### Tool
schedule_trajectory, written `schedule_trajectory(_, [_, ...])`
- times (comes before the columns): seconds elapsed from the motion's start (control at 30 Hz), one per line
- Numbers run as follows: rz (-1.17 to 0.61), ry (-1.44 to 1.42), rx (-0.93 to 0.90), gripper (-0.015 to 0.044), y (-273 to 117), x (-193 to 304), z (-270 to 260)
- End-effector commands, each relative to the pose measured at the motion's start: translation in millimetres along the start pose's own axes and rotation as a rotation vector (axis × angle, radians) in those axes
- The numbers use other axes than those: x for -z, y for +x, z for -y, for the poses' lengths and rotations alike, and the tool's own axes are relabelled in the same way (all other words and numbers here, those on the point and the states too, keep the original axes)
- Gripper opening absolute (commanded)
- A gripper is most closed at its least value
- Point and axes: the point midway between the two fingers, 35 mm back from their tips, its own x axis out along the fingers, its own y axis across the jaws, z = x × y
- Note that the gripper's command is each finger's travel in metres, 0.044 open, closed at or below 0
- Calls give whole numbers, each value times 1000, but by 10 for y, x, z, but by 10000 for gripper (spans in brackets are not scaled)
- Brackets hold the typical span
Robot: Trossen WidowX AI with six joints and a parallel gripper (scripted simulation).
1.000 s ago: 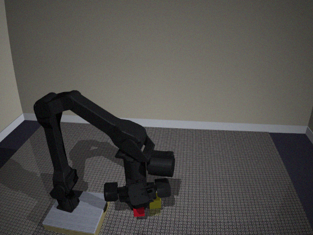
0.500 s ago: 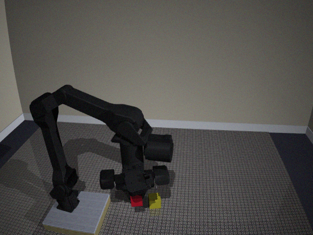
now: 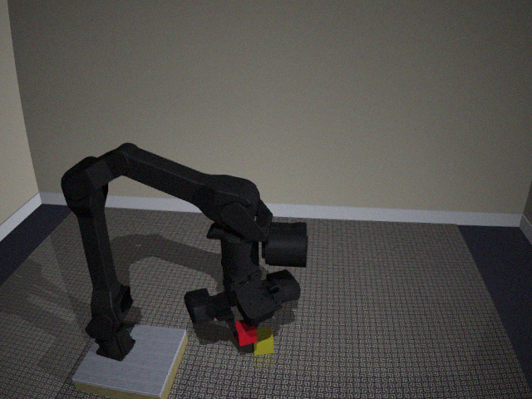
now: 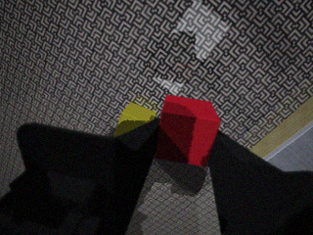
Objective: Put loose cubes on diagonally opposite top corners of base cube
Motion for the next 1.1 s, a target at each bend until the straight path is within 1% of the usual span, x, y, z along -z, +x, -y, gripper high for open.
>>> schedule_trajectory(0.0, [0,-90,-2,105,41,44,-111])
schedule_trajectory(0.7, [-1,-536,-6,105,278,379,-630])
schedule_trajectory(1.07, [-2,-550,-6,105,286,392,-645])
